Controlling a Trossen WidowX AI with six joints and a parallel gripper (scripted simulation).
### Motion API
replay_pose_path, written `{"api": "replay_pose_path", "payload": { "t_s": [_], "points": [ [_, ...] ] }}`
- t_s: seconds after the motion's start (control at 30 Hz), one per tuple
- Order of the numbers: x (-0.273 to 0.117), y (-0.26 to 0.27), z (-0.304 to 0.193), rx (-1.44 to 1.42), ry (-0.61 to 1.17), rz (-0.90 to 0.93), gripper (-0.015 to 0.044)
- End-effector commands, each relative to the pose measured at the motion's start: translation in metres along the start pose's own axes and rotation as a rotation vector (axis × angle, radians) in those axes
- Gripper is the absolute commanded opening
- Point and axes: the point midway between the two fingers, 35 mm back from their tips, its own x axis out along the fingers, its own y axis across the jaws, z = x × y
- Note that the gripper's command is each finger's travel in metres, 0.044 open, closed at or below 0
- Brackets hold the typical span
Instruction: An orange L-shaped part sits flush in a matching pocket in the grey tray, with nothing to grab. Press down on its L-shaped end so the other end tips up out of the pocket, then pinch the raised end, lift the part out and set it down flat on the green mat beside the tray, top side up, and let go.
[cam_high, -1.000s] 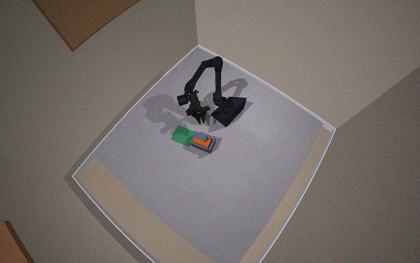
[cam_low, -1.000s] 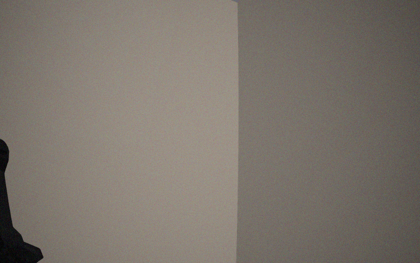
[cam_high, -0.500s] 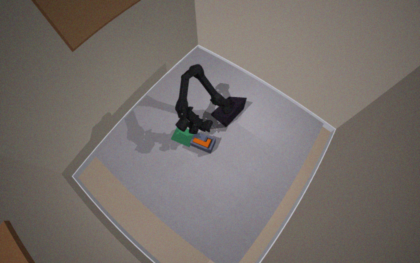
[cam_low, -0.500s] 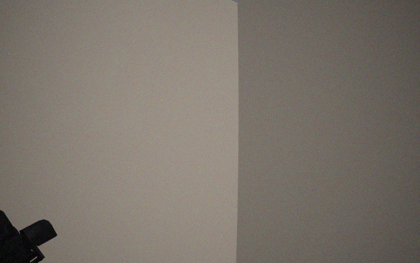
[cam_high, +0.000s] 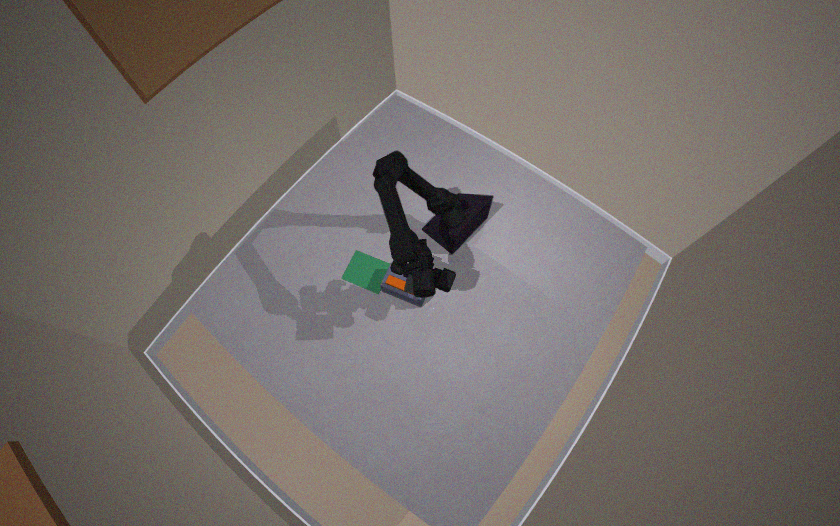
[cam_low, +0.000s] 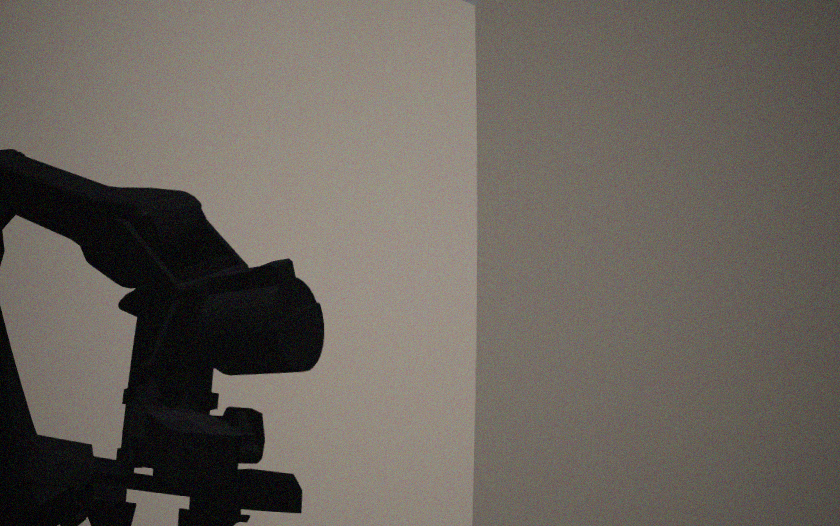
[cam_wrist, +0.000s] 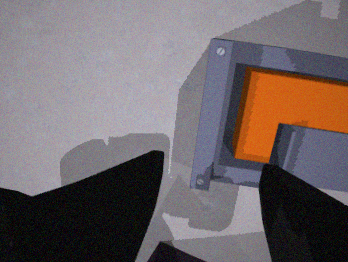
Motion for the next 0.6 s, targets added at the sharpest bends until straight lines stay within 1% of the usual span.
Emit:
{"api": "replay_pose_path", "payload": {
  "t_s": [0.0,0.1,0.3,0.57],
  "points": [
    [0.0,0.0,0.004,0.02,-0.008,-0.033,0.018],
    [0.008,0.0,0.005,0.02,-0.008,-0.033,0.018],
    [0.071,-0.003,0.004,0.02,-0.008,-0.036,0.018],
    [0.077,-0.003,0.004,0.02,-0.007,-0.036,0.018]
  ]
}}
